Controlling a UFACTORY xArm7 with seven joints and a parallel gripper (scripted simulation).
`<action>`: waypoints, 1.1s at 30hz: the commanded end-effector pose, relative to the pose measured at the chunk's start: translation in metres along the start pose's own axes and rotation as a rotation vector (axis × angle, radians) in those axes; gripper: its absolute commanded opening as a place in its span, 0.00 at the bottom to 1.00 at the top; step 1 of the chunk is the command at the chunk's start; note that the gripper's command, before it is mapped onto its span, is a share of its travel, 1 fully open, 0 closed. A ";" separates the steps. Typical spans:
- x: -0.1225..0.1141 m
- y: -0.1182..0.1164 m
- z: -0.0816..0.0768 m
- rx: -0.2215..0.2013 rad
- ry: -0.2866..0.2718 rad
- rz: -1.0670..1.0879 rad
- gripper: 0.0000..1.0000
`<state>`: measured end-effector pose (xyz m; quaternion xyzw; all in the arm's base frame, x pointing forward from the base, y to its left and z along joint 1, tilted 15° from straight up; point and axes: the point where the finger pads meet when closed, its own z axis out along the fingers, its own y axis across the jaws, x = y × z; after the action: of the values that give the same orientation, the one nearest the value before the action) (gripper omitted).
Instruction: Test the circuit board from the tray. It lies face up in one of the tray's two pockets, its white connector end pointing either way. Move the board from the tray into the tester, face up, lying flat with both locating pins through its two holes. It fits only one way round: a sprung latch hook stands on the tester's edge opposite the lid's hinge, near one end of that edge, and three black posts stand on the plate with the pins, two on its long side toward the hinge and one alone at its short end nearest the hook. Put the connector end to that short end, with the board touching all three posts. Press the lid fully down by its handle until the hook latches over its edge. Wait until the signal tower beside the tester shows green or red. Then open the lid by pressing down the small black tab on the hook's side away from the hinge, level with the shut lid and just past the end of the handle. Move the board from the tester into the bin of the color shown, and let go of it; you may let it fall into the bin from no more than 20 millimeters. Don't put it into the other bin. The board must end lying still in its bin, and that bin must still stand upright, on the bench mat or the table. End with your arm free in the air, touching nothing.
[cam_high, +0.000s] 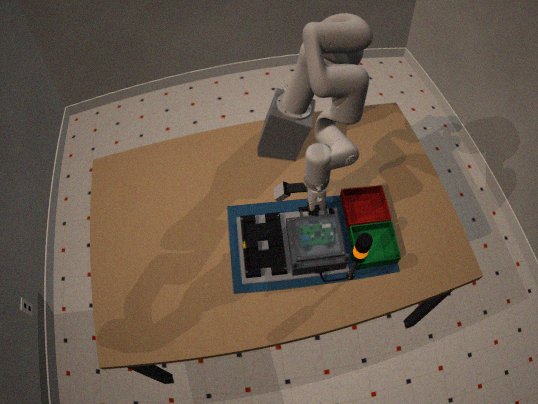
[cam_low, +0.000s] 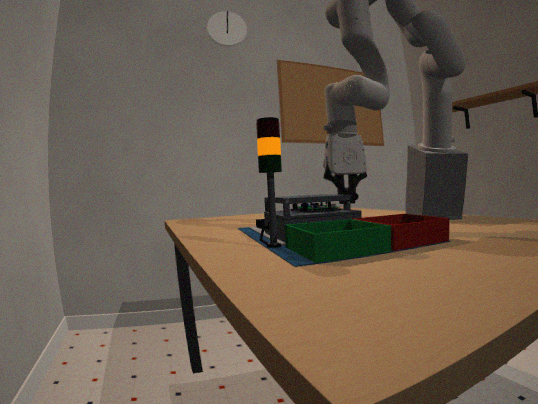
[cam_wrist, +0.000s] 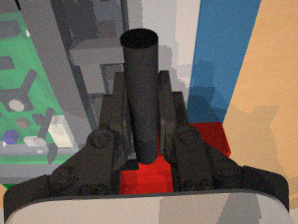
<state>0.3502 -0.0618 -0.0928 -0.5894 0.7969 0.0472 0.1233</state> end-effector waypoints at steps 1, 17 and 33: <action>0.000 -0.001 0.000 0.003 0.000 0.000 0.00; 0.000 -0.001 0.000 0.003 0.000 0.000 0.22; 0.000 -0.001 0.000 0.003 0.000 0.000 0.22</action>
<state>0.3507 -0.0616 -0.0929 -0.5896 0.7968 0.0472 0.1238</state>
